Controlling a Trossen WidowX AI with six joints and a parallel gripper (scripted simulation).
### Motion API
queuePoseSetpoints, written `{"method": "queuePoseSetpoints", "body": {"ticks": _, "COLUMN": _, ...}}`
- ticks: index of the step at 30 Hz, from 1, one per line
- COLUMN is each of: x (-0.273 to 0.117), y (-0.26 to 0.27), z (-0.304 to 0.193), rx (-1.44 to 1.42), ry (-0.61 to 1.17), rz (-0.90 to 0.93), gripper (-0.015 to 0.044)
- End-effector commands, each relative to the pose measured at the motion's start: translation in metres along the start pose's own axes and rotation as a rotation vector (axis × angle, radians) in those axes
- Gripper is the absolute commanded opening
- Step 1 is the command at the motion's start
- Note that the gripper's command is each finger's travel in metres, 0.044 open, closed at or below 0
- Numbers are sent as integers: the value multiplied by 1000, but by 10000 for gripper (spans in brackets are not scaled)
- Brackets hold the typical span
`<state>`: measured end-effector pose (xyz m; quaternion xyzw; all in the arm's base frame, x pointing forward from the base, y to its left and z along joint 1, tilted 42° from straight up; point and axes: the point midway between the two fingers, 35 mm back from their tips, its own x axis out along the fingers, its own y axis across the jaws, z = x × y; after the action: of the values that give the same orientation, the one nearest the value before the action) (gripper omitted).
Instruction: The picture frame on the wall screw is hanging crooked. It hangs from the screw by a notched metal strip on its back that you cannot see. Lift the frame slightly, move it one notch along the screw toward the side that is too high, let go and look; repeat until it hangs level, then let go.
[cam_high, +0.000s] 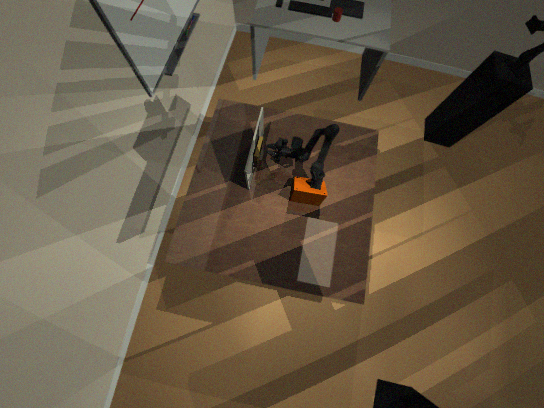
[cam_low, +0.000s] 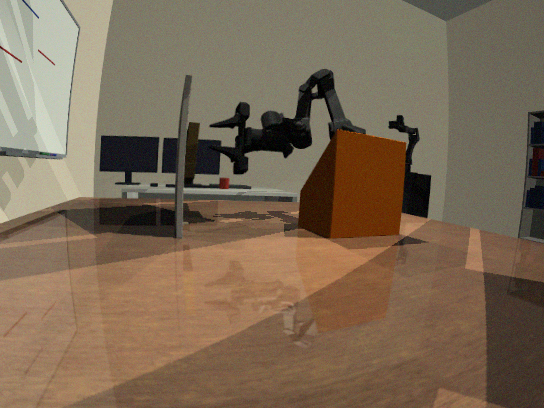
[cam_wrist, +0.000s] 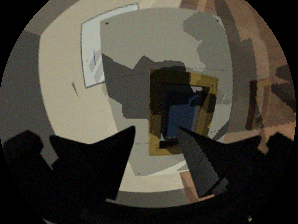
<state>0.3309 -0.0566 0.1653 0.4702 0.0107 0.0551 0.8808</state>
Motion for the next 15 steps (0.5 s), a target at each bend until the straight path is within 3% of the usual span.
{"method": "queuePoseSetpoints", "body": {"ticks": 1, "x": 7, "y": 0, "z": 1, "rx": -10, "ry": -9, "rz": 2, "gripper": 260}}
{"method": "queuePoseSetpoints", "body": {"ticks": 15, "x": 9, "y": 0, "z": 1, "rx": -10, "ry": -9, "rz": 2, "gripper": 260}}
